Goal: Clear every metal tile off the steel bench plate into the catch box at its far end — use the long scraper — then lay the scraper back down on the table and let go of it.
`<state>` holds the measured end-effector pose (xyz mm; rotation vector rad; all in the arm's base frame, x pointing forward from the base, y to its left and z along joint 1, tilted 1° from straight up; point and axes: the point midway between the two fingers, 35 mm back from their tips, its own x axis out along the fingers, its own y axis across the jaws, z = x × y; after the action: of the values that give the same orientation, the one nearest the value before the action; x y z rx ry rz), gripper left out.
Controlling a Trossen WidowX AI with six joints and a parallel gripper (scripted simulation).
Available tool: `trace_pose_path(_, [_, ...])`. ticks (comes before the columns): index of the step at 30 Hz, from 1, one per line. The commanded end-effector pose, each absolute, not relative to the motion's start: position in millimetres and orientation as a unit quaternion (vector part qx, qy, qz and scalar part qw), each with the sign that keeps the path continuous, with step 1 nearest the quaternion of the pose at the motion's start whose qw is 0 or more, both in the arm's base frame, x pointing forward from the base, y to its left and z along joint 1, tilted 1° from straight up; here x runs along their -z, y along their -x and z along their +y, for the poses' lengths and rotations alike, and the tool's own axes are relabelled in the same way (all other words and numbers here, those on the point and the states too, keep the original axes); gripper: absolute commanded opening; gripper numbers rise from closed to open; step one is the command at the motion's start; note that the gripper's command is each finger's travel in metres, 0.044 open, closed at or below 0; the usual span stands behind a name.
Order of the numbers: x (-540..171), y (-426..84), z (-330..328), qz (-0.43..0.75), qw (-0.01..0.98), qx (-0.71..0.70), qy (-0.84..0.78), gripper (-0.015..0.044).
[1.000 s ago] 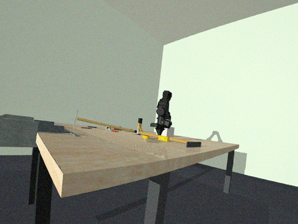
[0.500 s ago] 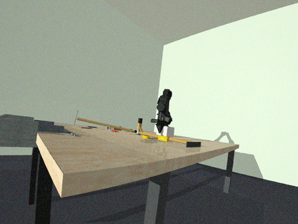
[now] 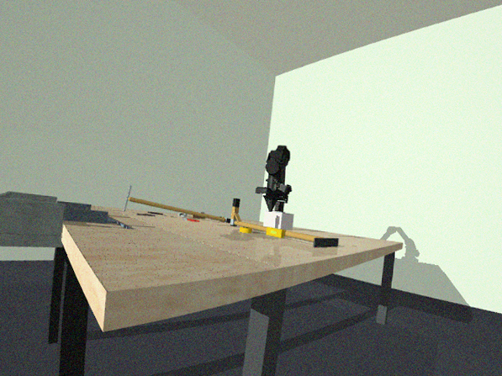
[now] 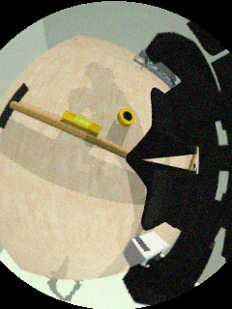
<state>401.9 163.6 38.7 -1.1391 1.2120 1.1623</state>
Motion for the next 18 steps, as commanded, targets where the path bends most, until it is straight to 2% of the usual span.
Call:
trace_pose_path(1, [-51.6, -401.9, 163.2, 0.505, 0.529, -0.486, 0.478, 0.0])
trace_pose_path(18, [-103.9, -365.6, 171.4, 0.547, 0.572, -0.438, 0.427, 0.0])
